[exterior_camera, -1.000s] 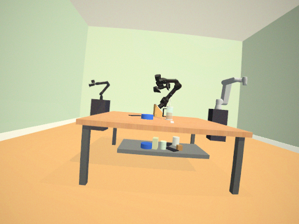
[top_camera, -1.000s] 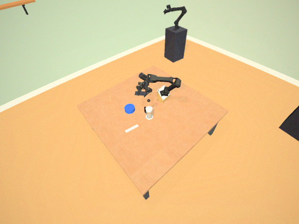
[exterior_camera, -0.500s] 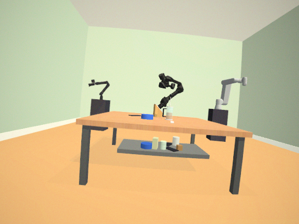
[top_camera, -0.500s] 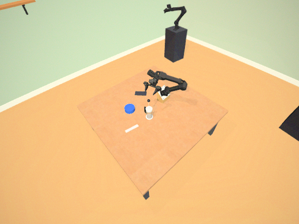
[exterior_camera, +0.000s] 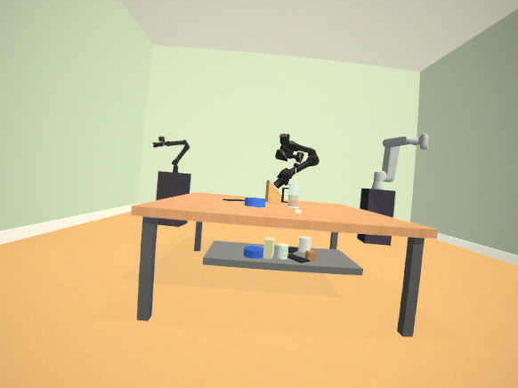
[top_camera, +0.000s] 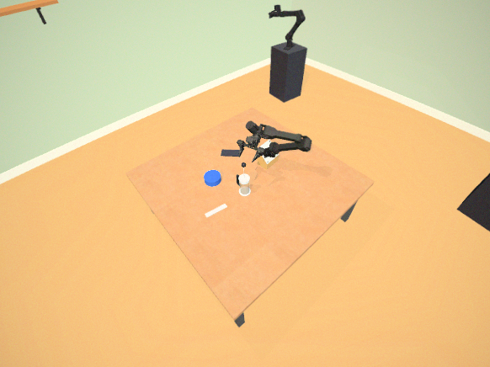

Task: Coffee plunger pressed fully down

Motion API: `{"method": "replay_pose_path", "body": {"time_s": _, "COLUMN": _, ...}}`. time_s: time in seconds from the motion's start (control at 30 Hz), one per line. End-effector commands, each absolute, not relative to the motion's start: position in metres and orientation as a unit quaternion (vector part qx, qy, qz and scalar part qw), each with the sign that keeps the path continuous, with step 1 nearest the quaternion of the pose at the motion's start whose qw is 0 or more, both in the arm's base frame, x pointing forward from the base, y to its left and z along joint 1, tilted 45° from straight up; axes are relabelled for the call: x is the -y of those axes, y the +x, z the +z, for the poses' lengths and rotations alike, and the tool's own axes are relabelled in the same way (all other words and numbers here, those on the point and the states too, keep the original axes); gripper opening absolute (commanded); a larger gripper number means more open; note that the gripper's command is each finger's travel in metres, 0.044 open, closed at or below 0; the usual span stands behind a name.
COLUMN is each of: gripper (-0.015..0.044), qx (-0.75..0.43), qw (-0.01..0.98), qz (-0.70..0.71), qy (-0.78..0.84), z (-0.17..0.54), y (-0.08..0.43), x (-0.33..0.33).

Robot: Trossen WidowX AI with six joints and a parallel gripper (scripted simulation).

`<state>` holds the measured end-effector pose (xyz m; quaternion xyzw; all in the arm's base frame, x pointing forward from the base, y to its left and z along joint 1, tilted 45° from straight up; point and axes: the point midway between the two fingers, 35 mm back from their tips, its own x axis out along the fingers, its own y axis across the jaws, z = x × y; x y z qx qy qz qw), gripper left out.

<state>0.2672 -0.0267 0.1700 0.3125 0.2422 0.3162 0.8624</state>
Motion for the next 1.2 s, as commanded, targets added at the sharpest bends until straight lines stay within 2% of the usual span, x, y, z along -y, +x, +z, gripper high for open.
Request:
{"method": "replay_pose_path", "body": {"time_s": 0.0, "gripper": 0.044, "qx": -0.245, "qw": 0.863, "qz": 0.316, "qy": 0.31, "z": 0.167, "y": 0.269, "x": 0.022}}
{"method": "replay_pose_path", "body": {"time_s": 0.77, "gripper": 0.044, "qx": -0.24, "qw": 0.863, "qz": 0.315, "qy": 0.312, "z": 0.162, "y": 0.291, "x": -0.002}}
{"method": "replay_pose_path", "body": {"time_s": 1.17, "gripper": 0.0125, "qx": -0.24, "qw": 0.863, "qz": 0.315, "qy": 0.312, "z": 0.162, "y": 0.291, "x": -0.002}}
